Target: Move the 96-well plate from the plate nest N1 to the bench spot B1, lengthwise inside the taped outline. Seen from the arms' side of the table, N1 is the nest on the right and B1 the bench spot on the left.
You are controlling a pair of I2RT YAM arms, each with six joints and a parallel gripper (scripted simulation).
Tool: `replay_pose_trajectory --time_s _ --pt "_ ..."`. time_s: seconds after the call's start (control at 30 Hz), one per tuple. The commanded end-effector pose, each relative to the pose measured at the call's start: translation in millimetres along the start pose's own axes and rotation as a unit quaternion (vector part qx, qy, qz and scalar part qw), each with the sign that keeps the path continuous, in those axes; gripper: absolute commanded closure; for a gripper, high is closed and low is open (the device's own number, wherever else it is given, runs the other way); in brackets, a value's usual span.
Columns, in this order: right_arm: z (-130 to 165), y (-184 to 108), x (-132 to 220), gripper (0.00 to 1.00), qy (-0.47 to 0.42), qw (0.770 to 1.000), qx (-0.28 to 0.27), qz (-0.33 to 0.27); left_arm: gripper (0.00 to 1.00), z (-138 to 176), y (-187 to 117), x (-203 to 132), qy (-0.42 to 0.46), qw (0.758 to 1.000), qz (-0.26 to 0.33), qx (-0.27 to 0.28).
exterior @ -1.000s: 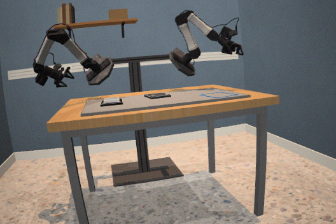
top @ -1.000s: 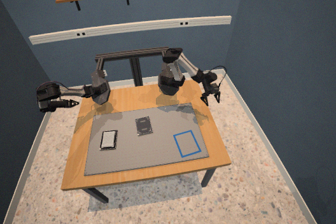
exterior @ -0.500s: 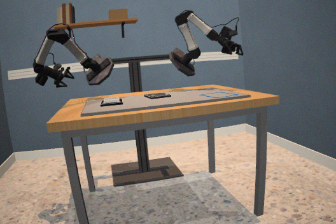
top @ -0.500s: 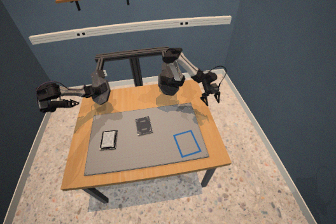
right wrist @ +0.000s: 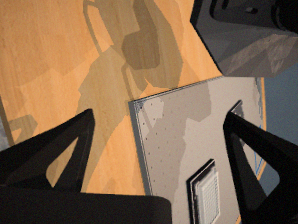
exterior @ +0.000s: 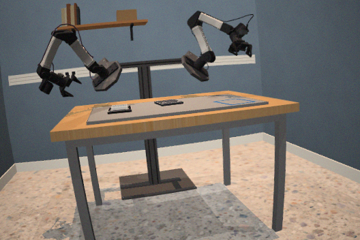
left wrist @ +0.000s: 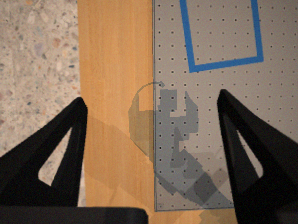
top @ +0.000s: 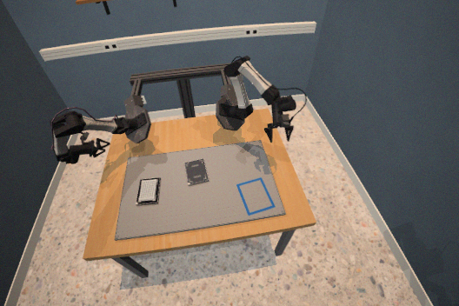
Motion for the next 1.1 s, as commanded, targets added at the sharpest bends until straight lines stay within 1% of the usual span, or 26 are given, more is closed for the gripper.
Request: replay_pose_trajectory --time_s 0.0,0.03,0.1,0.2,0.3,0.37,0.43,0.5,0.57,0.6,0.63,0.77,0.8,1.07 --pt "2 -1 -3 0.00 -0.044 0.999 -0.003 -0.017 0.00 0 -4 -11 -0.001 0.992 -0.040 0.118" --pt "3 2 -1 0.00 -0.059 0.998 -0.008 -0.010 0.00 -2 -4 -15 0.000 0.990 -0.032 0.140" --pt "11 -1 -9 0.00 -0.093 0.995 -0.007 -0.022 0.00 -4 -5 -23 0.004 0.987 -0.021 0.162" --pt "13 0 -11 0.00 -0.142 0.989 -0.014 -0.028 0.00 -3 -7 -34 0.011 0.985 0.005 0.174" --pt "23 0 -18 0.00 -0.191 0.981 -0.018 -0.033 0.00 -3 -9 -45 0.019 0.982 0.032 0.185" --pt "24 0 -19 0.00 -0.223 0.974 -0.022 -0.036 0.00 -4 -10 -52 0.025 0.979 0.051 0.194" --pt "32 1 -26 0.00 -0.255 0.966 -0.025 -0.039 0.00 -4 -11 -59 0.030 0.976 0.071 0.206" --pt "33 1 -27 0.00 -0.286 0.957 -0.029 -0.042 0.00 -6 -10 -67 0.033 0.971 0.092 0.217" --pt "33 1 -27 0.00 -0.286 0.957 -0.029 -0.042 0.00 -6 -10 -67 0.033 0.971 0.093 0.216" --pt "37 2 -31 0.00 -0.302 0.952 -0.031 -0.041 0.00 -8 -10 -70 0.038 0.966 0.112 0.231" --pt "41 1 -35 0.00 -0.318 0.947 -0.031 -0.044 0.00 -9 -10 -75 0.039 0.963 0.112 0.243" --pt "46 2 -40 0.00 -0.379 0.923 -0.039 -0.050 0.00 -8 -12 -92 0.045 0.956 0.134 0.256" --pt "50 2 -44 0.00 -0.394 0.917 -0.040 -0.051 0.00 -2 -14 -95 0.049 0.954 0.140 0.261" --pt "59 4 -56 0.00 -0.511 0.856 -0.054 -0.059 0.00 -4 -18 -136 0.065 0.938 0.138 0.310"
Point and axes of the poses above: on each arm, the point where the finger pads meet when closed, its own y axis out along the fingers, its own x axis across the jaws, z = x × y, the point moved 8 cm from there along -y, back along the fingers, and after that the axes turned 10 degrees about y, right-handed, at the moved point
